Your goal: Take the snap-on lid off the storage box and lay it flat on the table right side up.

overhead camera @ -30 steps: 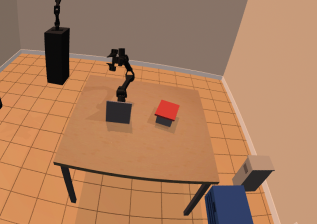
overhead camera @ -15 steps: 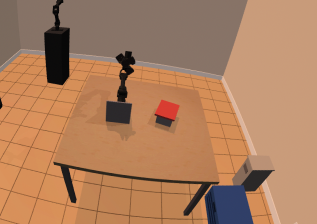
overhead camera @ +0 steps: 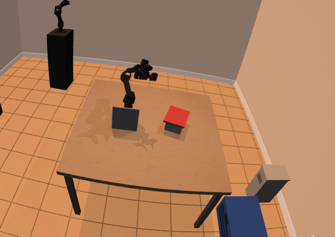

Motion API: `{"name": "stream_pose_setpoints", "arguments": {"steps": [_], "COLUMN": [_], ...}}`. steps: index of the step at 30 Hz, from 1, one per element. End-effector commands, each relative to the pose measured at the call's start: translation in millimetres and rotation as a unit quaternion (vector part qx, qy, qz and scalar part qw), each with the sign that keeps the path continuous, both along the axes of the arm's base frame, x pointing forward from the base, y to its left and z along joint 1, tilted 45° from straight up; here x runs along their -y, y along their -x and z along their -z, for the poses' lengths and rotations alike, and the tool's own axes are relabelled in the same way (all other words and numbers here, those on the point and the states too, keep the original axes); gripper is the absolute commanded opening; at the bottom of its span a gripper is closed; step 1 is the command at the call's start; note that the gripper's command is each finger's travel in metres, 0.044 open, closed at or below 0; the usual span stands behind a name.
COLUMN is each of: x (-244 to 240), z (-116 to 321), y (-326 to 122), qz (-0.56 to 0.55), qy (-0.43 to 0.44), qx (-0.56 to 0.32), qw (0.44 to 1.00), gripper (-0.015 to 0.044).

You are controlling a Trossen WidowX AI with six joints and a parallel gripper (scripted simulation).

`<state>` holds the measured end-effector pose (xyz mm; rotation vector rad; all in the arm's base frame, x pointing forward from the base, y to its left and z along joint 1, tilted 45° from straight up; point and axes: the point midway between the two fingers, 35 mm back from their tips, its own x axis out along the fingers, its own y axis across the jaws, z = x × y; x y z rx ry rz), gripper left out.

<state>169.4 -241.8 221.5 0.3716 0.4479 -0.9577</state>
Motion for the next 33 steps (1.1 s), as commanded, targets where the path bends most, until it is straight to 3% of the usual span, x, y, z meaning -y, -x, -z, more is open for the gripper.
{"name": "stream_pose_setpoints", "arguments": {"steps": [1, 8, 11, 18, 22, 26, 33], "x": [-48, -96, -131, -188, -235, -273, -285], "z": [28, 46, 58, 76, 89, 100, 103], "y": [-57, -89, -105, -118, -120, -115, -112], "qz": [-0.013, -0.006, 0.010, 0.053, 0.107, 0.162, 0.182], "qy": [-0.177, -0.329, -0.432, -0.579, -0.680, -0.746, -0.763], "qx": [0.143, 0.211, 0.233, 0.232, 0.201, 0.159, 0.144], "qw": [0.974, 0.920, 0.871, 0.780, 0.697, 0.626, 0.603], "gripper": [0.0235, 0.0235, 0.0235, 0.0235, 0.0235, 0.0235, 0.0235]}}
